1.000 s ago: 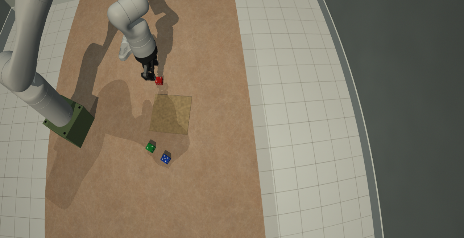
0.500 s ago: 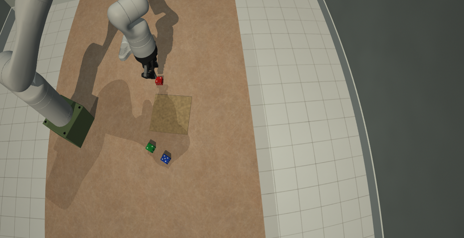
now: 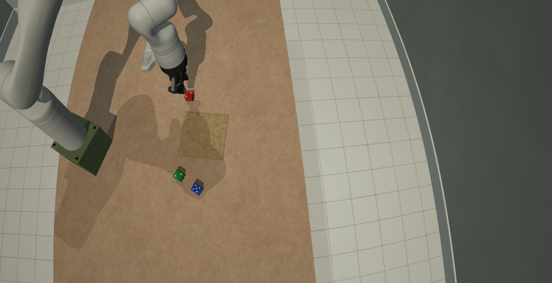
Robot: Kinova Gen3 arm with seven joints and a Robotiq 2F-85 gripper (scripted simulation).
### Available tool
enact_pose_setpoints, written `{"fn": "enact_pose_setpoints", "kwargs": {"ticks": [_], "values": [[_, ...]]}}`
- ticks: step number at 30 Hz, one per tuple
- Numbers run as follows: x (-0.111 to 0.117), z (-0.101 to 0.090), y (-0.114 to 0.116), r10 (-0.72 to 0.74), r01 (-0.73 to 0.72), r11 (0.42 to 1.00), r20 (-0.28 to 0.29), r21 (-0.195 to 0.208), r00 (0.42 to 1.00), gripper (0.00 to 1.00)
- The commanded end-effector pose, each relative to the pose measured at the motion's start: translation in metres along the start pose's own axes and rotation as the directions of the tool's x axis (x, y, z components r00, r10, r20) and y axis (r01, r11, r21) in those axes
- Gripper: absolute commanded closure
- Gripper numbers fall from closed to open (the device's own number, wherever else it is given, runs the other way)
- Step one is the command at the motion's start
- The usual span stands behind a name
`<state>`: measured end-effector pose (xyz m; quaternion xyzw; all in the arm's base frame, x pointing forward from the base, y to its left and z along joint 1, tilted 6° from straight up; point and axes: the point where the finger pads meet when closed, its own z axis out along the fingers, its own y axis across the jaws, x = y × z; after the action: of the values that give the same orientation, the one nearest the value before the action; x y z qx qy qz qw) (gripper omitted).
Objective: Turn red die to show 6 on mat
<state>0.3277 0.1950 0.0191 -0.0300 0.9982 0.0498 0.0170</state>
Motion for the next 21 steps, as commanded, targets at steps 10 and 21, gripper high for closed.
{"fn": "enact_pose_setpoints", "kwargs": {"ticks": [10,21], "values": [[0.0,0.004,0.0,0.001,-0.001,1.0,0.0,0.0,1.0,0.59],[-0.001,0.016,0.001,0.001,-0.001,1.0,0.0,0.0,1.0,0.59]]}}
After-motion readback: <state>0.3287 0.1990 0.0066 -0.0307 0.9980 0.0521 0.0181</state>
